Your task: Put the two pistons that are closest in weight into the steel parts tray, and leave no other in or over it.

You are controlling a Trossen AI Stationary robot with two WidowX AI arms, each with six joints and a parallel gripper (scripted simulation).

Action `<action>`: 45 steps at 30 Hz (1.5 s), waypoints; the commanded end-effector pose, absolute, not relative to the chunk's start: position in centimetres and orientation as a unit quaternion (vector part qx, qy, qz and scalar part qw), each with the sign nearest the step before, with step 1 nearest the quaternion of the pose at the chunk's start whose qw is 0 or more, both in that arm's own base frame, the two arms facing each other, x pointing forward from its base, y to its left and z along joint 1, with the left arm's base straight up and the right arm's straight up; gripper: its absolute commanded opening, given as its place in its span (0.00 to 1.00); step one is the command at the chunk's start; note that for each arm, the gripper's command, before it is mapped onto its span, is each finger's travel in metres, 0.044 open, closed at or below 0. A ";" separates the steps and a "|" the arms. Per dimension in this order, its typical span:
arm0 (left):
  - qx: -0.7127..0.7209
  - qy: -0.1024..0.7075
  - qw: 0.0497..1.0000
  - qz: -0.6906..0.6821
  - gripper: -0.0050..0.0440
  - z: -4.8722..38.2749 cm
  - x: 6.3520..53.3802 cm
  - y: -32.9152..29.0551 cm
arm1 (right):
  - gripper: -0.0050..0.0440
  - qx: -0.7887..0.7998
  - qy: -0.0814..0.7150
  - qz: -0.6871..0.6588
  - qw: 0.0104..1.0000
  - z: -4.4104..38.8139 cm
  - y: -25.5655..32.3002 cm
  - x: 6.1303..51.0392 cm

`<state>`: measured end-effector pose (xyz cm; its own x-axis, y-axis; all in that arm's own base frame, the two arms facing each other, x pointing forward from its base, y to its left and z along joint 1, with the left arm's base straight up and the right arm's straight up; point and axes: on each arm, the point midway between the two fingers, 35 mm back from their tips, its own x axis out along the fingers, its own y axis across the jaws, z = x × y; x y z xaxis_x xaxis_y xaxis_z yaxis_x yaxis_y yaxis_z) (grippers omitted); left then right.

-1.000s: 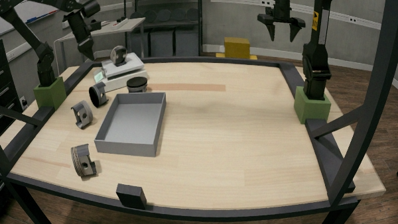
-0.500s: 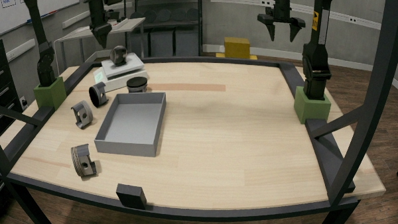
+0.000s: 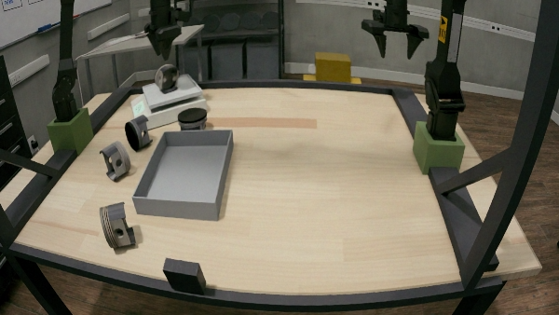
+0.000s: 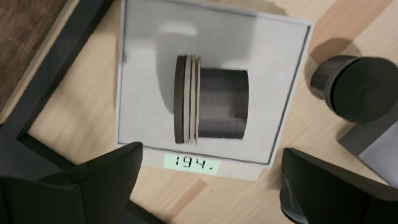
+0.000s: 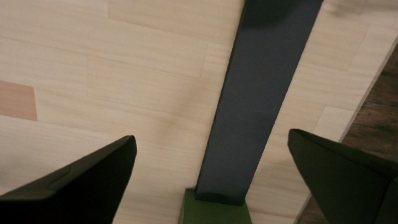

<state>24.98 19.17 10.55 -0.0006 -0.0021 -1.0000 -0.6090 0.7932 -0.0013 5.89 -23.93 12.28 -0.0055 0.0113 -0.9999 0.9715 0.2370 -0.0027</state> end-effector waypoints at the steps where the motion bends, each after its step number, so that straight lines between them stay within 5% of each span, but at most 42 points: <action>1: -0.227 0.659 0.677 0.235 0.87 11.5 26.8 21.0 | 0.92 0.430 0.552 -0.439 0.563 13.1 -24.4 6.1; 45: -0.544 0.525 0.436 0.487 0.87 11.5 27.1 21.2 | 0.92 0.430 0.552 -0.439 0.563 13.1 -24.4 6.1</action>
